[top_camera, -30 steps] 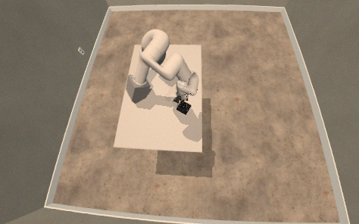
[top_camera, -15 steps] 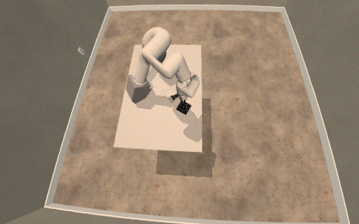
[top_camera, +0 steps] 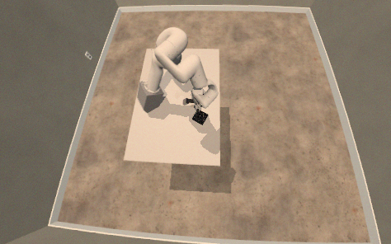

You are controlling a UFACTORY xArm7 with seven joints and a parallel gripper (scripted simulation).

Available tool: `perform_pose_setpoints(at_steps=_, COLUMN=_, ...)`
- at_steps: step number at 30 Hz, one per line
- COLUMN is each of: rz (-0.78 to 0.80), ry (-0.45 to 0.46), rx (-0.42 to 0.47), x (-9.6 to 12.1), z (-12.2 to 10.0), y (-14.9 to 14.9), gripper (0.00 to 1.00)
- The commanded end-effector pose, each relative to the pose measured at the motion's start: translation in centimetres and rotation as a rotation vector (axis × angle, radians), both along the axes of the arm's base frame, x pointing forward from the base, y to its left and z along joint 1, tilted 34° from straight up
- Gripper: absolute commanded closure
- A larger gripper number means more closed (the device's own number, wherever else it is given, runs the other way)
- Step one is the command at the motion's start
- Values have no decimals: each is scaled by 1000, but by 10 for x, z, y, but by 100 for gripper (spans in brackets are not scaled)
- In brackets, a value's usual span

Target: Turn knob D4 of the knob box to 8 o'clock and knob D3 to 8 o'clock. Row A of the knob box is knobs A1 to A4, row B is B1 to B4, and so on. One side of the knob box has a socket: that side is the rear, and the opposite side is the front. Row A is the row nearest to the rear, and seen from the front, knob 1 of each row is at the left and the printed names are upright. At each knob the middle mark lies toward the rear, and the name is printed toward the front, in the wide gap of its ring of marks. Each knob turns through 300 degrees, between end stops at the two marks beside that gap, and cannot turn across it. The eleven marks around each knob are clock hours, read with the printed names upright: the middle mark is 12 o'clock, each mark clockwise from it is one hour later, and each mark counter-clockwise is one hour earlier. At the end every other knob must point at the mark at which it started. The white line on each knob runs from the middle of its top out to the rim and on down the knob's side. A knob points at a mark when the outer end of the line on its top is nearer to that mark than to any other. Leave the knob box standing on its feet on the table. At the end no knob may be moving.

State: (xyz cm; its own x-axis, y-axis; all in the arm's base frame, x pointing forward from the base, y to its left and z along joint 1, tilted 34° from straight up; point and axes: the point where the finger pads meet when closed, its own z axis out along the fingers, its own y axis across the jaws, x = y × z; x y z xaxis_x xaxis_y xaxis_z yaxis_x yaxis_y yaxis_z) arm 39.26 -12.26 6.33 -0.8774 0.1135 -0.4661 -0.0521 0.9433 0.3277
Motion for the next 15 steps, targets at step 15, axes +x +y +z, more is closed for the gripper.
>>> perform_pose_setpoints(at_steps=15, rz=-516, ry=197, rx=292, x=-3, z=6, y=-3, gripper=81)
